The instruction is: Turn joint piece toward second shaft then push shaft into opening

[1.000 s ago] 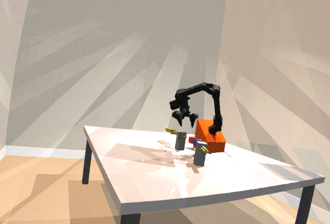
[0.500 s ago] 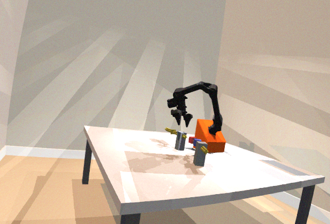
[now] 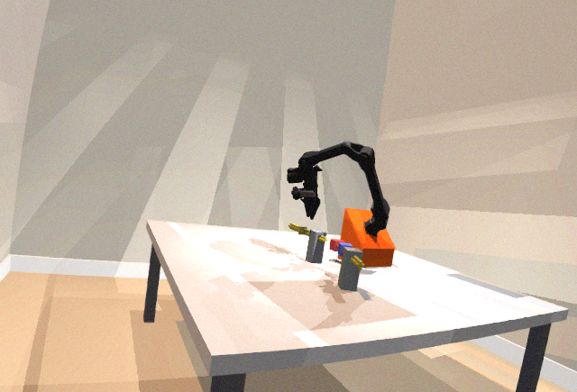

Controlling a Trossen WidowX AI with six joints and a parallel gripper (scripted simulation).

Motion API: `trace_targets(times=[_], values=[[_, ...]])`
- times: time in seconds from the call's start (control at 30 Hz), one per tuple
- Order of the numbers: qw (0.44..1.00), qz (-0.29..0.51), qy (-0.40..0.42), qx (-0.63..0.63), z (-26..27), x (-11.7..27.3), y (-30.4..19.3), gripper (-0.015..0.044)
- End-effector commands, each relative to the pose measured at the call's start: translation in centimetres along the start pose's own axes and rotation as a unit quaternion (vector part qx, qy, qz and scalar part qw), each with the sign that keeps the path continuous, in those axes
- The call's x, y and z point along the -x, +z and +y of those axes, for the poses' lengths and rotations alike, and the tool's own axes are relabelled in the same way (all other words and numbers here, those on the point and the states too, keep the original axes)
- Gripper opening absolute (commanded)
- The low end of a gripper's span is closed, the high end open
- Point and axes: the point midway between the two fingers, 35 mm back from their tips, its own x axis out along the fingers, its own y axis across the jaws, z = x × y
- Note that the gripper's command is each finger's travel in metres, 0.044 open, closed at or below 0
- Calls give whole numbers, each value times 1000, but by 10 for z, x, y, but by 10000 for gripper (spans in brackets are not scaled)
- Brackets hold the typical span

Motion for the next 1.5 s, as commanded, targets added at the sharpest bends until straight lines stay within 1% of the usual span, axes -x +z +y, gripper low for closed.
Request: trace_targets(times=[0.0,0.3,0.6,0.83,0.93,1.2,1.47], values=[[998,-14,-17,58,-13,5,13,440],[978,-37,-64,195,-46,18,39,440],[938,-48,-118,323,-82,33,64,440],[930,-49,-127,342,-87,35,68,440],[939,-52,-125,317,-88,33,69,440],[974,-69,-116,184,-91,21,72,440],[990,-84,-105,48,-93,9,74,440]])
